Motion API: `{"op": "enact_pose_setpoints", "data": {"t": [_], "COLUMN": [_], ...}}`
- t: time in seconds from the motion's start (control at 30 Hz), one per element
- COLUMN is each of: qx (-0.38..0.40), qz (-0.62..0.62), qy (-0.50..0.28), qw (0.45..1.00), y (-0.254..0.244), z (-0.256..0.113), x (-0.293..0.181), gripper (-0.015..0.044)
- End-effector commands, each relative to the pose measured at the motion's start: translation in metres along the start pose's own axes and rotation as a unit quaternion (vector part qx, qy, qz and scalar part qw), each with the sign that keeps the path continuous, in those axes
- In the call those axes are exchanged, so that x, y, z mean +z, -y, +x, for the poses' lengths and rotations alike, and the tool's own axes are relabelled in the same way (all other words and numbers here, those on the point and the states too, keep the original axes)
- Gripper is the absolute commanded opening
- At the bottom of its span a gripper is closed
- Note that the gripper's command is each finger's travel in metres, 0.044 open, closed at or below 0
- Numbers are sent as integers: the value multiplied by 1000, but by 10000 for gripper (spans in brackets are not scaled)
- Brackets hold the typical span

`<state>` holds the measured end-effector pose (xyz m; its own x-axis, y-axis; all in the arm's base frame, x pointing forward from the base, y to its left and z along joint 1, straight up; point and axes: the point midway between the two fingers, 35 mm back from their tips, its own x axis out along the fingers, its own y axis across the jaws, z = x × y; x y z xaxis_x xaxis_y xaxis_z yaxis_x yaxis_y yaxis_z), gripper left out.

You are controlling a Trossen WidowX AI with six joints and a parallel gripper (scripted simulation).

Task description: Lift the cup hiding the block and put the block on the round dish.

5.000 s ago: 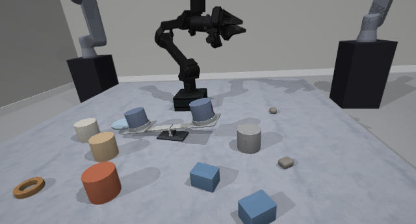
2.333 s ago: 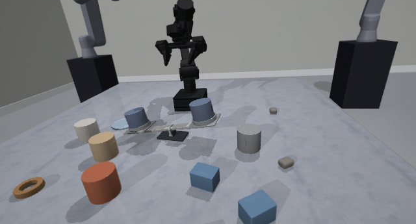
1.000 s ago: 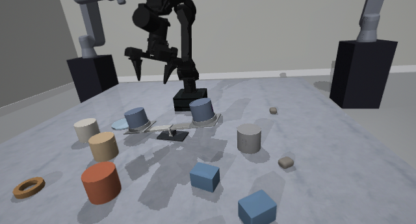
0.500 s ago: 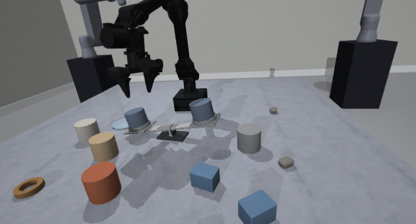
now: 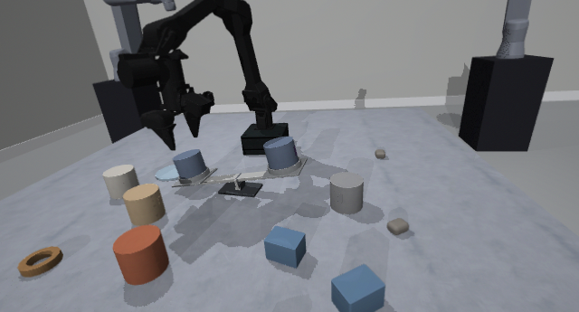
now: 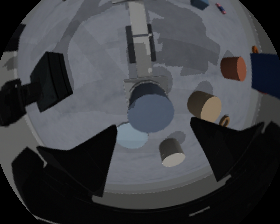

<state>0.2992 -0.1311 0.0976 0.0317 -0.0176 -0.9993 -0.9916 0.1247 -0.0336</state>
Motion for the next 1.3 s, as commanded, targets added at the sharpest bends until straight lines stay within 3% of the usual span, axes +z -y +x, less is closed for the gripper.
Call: {"op": "enact_pose_setpoints", "data": {"t": [0.0, 1.27], "qx": [3, 3], "qz": [-4, -4], "qy": [3, 4], "qw": [1000, 1000], "y": [0, 0], "z": [14, 68], "x": [0, 1], "gripper": [440, 440]}}
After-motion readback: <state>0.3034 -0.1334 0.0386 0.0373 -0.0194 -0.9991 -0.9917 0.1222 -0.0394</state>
